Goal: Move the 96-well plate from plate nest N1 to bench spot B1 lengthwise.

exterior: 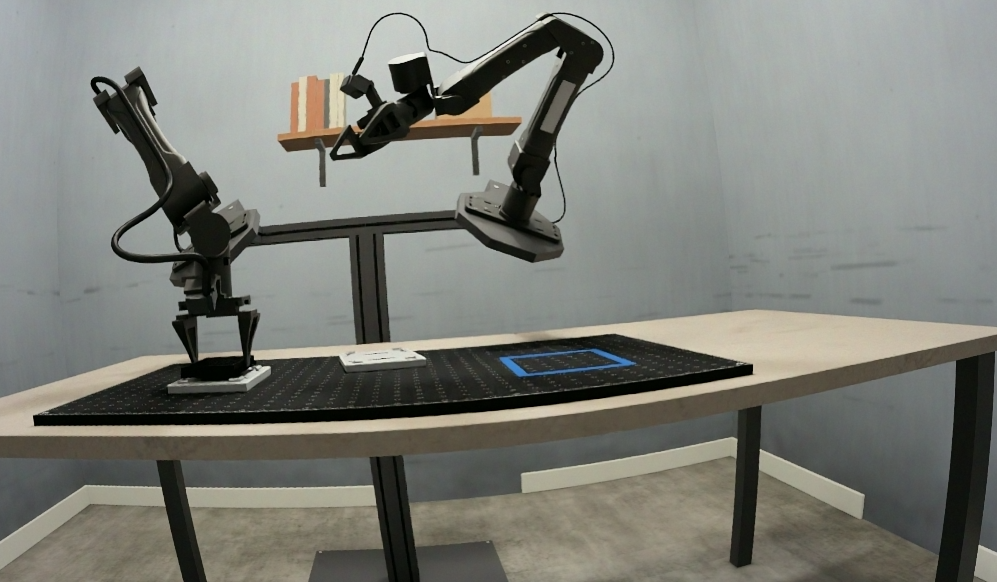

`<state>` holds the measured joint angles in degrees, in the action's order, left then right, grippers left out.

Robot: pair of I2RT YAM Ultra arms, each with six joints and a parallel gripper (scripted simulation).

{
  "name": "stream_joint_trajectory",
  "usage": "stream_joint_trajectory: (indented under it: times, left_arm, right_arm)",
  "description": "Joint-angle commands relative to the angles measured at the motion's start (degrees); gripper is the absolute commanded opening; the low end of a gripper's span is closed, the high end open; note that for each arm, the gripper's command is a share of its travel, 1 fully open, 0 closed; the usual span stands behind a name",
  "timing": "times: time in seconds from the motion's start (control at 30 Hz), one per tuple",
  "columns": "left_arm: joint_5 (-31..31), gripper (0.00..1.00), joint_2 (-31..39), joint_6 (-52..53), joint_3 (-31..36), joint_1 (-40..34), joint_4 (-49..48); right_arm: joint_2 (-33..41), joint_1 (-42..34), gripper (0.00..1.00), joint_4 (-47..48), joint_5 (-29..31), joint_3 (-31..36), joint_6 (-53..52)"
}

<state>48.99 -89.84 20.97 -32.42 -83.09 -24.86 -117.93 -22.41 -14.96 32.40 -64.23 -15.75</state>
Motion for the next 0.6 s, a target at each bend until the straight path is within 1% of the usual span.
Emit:
stream_joint_trajectory:
  times: [0.0,0.1,0.2,0.27,0.33,0.47,0.53,0.57]
  left_arm:
    - [0.14,1.00,-0.02,0.16,0.01,-0.79,-0.68]
    - [0.14,1.00,-0.02,0.16,0.01,-0.79,-0.68]
    - [-0.55,1.00,-0.01,0.90,0.01,-0.79,-0.35]
    - [-2.63,1.00,0.48,3.04,0.13,-0.35,2.26]
    - [-5.97,1.00,1.60,6.72,0.04,1.68,5.35]
    - [-13.47,1.00,5.61,14.89,-0.06,9.32,12.74]
    - [-13.47,1.00,5.61,14.89,-0.06,9.32,12.74]
    - [-16.43,1.00,6.76,17.66,-0.66,11.88,15.87]
  right_arm:
    - [3.90,-2.38,0.80,-2.65,1.55,0.99,-1.87]
    - [5.84,-3.53,0.80,-5.07,1.97,1.10,-3.12]
    - [6.05,-3.69,0.80,-5.54,2.05,0.76,-3.34]
    - [6.10,-3.73,0.80,-5.66,2.08,0.73,-3.40]
    - [6.11,-3.74,0.80,-5.71,2.08,0.71,-3.43]
    - [6.11,-3.74,0.80,-5.76,2.08,0.70,-3.46]
    - [6.11,-3.74,0.80,-5.76,2.08,0.70,-3.46]
    - [6.12,-3.75,0.80,-5.40,2.07,0.70,-3.49]
